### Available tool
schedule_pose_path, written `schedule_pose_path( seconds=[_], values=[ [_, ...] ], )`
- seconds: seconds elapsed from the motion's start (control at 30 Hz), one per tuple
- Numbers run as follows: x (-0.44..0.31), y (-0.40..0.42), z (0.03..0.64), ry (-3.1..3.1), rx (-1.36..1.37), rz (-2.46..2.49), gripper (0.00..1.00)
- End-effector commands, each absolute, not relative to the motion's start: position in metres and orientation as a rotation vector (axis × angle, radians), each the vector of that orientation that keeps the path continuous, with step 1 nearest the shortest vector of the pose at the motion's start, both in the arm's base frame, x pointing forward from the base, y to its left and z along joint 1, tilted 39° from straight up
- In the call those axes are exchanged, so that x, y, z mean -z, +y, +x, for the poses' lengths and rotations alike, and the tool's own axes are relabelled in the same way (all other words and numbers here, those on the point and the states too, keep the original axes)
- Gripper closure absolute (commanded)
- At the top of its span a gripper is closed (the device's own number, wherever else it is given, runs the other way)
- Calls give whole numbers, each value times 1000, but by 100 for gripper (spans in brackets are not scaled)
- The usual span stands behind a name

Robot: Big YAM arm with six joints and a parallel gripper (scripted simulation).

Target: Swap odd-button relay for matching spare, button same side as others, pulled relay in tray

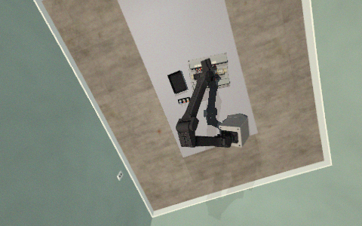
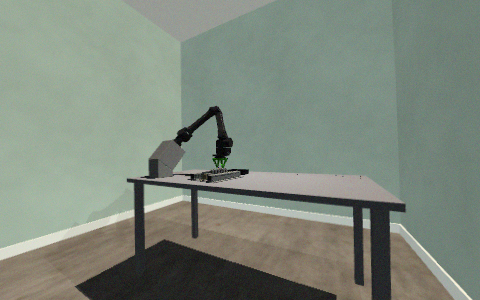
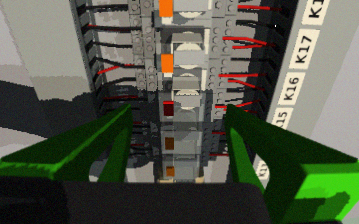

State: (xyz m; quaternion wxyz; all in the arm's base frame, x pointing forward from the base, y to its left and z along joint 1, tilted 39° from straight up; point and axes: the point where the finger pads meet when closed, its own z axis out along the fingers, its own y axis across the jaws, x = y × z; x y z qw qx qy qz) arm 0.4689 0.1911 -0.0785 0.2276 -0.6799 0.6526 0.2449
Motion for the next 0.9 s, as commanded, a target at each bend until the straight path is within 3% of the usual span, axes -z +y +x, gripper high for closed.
schedule_pose_path(
  seconds=[0.0,0.87],
  values=[
    [60,178,491,1780,-614,-1844,41],
    [57,178,494,1777,-613,-1845,41]
  ],
)
